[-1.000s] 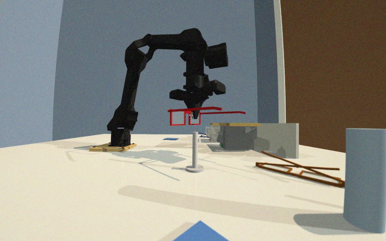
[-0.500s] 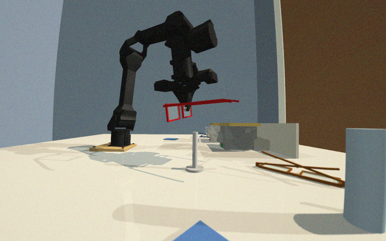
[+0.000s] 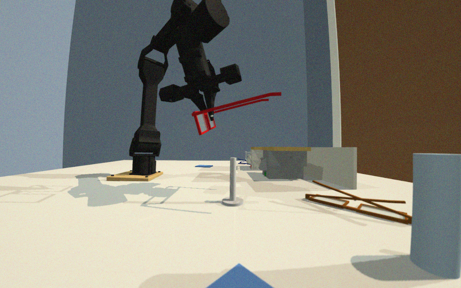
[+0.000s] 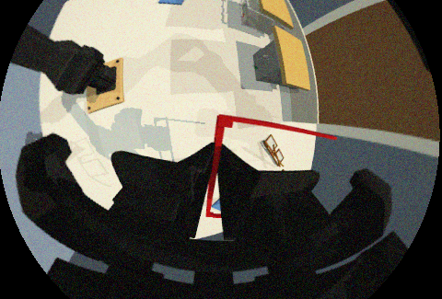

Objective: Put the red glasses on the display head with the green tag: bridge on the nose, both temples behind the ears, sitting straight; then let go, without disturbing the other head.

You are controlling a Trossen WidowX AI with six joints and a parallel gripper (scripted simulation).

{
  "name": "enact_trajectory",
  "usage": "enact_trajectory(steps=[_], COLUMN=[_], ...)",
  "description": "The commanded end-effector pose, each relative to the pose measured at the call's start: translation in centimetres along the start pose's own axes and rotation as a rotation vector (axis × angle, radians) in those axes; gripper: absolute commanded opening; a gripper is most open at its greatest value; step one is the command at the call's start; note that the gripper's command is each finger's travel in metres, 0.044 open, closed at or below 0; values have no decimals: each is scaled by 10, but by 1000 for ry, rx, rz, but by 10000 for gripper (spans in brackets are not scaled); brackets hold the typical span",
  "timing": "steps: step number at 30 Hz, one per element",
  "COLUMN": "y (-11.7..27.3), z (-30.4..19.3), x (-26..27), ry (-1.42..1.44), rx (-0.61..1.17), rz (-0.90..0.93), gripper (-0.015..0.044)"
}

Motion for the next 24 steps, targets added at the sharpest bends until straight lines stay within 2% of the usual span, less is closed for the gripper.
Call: enact_trajectory(steps=[1,19,24], y=[7,47,47], z=[-3,-8,-9], x=[11,60,57], ry=[83,479,451], rx=[-16,63,61], rz=[-45,-281,-265], gripper=[0,0,0])
Point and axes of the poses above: the point midway between the two fingers, 35 mm back from their tips, its own y axis back along the fingers, its own x axis across the jaws, z = x × y, the point moved 9 cm from there along y, back along the fingers, and after that the axes turned 9 degrees about y, right-handed, at the moved point
